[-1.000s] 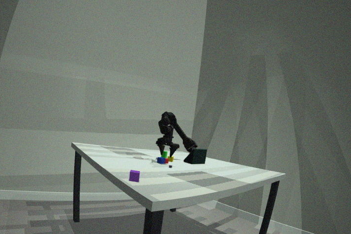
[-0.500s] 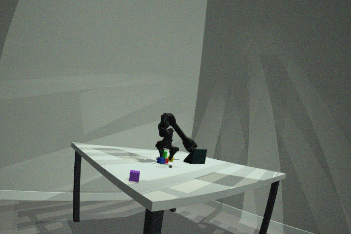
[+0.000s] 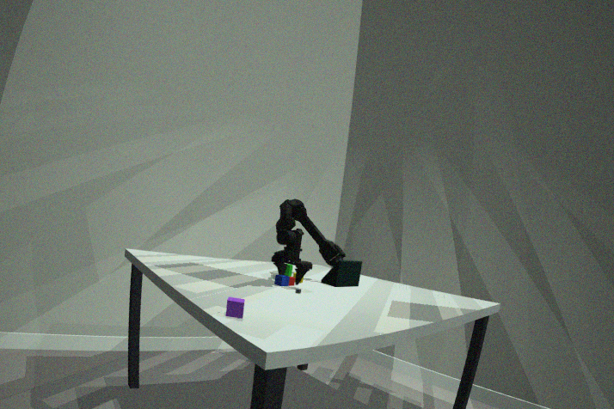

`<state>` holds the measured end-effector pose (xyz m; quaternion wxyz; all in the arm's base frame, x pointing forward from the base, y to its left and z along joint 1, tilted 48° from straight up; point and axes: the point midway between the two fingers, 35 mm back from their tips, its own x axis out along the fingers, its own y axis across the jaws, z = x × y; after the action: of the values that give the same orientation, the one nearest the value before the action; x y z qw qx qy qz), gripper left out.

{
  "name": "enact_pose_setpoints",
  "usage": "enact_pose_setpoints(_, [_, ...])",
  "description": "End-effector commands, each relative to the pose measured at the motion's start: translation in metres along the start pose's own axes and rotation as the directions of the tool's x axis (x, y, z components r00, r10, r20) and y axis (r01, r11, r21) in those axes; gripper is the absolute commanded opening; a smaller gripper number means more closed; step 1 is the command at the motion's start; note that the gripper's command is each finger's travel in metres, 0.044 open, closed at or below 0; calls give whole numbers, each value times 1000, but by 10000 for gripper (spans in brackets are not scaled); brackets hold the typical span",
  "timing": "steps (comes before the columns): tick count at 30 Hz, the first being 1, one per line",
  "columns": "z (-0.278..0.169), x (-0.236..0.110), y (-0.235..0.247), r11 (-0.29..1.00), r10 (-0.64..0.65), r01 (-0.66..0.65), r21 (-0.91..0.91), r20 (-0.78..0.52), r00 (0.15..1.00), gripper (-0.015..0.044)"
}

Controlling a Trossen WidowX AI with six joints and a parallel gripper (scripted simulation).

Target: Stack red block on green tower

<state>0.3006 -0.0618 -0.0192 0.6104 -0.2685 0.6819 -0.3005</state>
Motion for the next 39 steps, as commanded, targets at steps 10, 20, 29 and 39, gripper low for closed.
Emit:
enact_pose_setpoints(10, [-1, 2, 0, 1000, -6, 6, -7, 0, 1000, 440])
enact_pose_setpoints(20, [-1, 1, 0, 1000, -6, 6, -7, 0, 1000, 204])
enact_pose_setpoints(29, [-1, 1, 0, 1000, -6, 6, -7, 0, 1000, 105])
enact_pose_setpoints(39, [-1, -33, 1, 1000, -4, 4, -8, 0, 1000, 0])
